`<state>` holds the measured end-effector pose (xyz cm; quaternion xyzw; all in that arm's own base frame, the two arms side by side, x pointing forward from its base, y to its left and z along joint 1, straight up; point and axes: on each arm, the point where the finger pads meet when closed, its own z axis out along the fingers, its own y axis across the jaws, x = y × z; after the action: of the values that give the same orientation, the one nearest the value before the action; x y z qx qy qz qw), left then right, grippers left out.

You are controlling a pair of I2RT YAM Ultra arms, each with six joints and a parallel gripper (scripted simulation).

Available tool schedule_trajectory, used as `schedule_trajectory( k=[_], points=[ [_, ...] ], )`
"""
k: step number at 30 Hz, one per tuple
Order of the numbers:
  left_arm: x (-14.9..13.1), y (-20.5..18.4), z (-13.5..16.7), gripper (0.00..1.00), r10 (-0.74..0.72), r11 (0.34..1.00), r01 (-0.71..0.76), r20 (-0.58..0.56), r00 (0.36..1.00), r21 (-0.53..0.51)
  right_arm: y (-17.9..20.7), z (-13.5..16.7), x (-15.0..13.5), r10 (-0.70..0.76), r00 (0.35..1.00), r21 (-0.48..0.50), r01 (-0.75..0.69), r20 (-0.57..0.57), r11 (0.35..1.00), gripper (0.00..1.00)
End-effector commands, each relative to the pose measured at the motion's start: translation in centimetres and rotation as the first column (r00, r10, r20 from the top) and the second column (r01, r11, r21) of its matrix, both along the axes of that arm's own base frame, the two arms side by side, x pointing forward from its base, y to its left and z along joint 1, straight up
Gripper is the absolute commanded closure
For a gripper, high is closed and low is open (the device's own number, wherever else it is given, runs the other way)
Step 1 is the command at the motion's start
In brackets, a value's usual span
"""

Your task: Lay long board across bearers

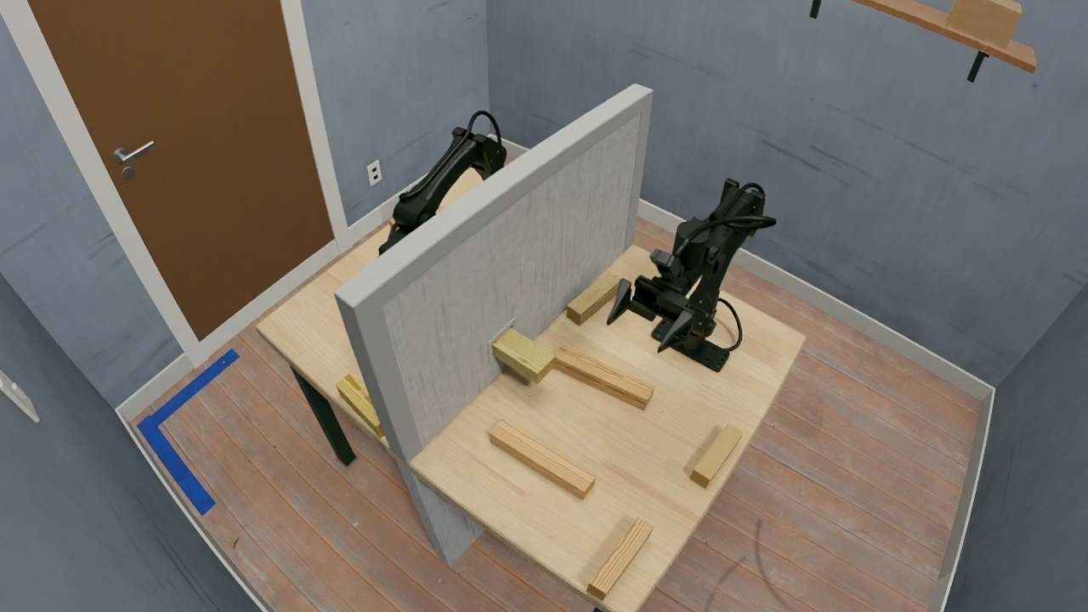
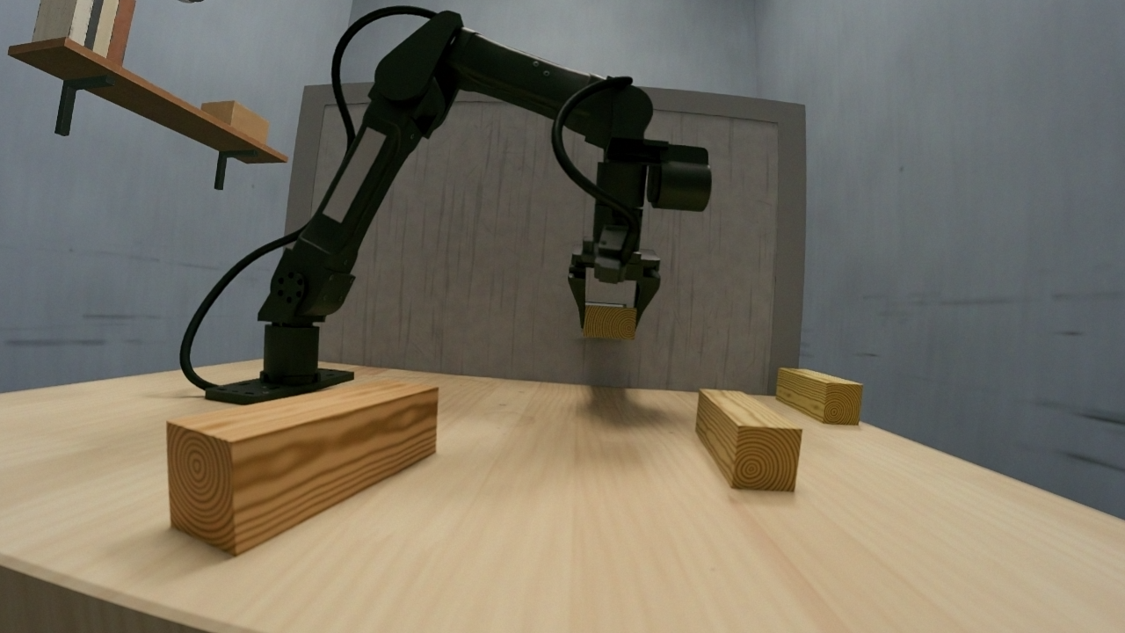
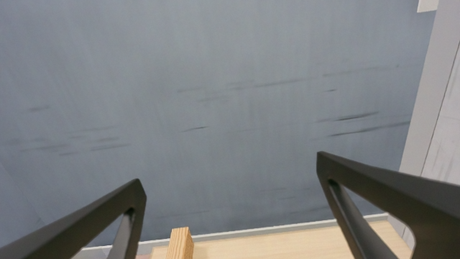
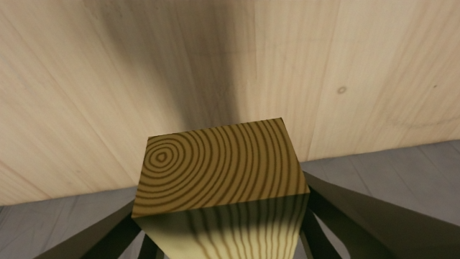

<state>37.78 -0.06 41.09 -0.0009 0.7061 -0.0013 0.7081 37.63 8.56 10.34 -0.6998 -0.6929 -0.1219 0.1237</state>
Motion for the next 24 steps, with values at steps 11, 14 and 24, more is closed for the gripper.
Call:
schedule_trajectory(
  k=[11, 14, 24],
  points=[
    [-1.4, 0.3, 3.0, 0.00, 0.012, 1.000, -0.011, 0.066, 0.998, -0.011, 1.7, 2.3, 1.4, 0.005, 0.997, 0.016, -0.006, 0.083, 1.000, 1.00],
    [-1.4, 0.3, 3.0, 0.00, 0.012, 1.000, -0.011, 0.066, 0.998, -0.011, 2.0, 1.6, 1.1, -0.002, 0.999, 0.014, 0.001, 0.054, 1.000, 1.00],
    [-1.4, 0.3, 3.0, 0.00, 0.012, 1.000, -0.011, 0.066, 0.998, -0.011, 3.9, 1.6, 1.3, 0.002, 0.998, 0.022, -0.003, 0.058, 1.000, 1.00]
  ],
)
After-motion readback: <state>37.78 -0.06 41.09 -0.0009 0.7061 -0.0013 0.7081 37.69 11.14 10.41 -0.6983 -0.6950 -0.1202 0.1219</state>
